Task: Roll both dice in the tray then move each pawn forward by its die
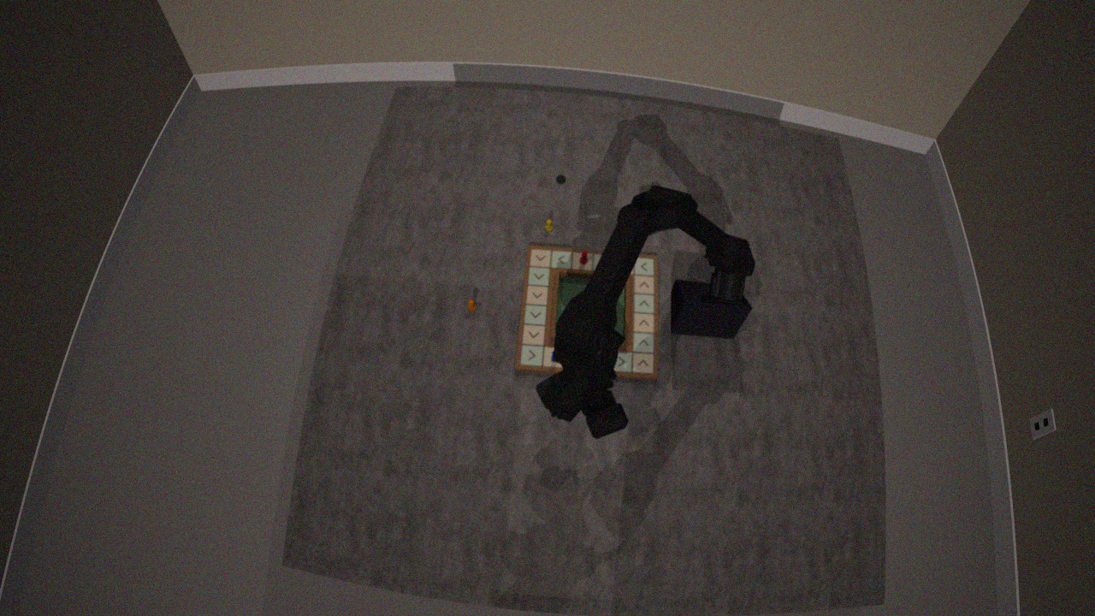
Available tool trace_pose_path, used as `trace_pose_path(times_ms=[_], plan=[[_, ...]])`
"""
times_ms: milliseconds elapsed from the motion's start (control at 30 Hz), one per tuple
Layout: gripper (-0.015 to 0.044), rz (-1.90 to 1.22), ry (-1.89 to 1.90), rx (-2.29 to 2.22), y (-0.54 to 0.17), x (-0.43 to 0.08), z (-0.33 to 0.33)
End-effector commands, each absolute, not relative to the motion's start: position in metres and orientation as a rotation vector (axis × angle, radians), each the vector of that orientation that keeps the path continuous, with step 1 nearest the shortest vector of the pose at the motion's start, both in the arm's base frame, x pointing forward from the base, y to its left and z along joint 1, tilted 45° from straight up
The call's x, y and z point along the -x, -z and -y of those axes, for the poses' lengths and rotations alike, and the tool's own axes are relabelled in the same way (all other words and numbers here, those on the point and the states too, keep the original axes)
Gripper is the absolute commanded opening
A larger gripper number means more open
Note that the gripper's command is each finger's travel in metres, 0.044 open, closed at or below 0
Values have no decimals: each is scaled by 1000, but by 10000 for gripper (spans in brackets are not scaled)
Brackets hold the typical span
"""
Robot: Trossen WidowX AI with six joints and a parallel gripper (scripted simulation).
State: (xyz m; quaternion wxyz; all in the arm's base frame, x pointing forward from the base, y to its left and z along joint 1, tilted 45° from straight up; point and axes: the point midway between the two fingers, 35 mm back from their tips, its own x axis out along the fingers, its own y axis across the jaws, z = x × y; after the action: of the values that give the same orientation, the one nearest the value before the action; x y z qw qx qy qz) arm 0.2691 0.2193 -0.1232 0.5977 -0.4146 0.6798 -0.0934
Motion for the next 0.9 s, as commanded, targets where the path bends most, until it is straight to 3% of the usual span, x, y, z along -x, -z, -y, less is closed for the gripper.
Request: trace_pose_path(times_ms=[0, 867], plan=[[0, -1605, 166, 1014, 114, -276, -207], [0, -1690, -376, 1496, 50, -310, -110]])
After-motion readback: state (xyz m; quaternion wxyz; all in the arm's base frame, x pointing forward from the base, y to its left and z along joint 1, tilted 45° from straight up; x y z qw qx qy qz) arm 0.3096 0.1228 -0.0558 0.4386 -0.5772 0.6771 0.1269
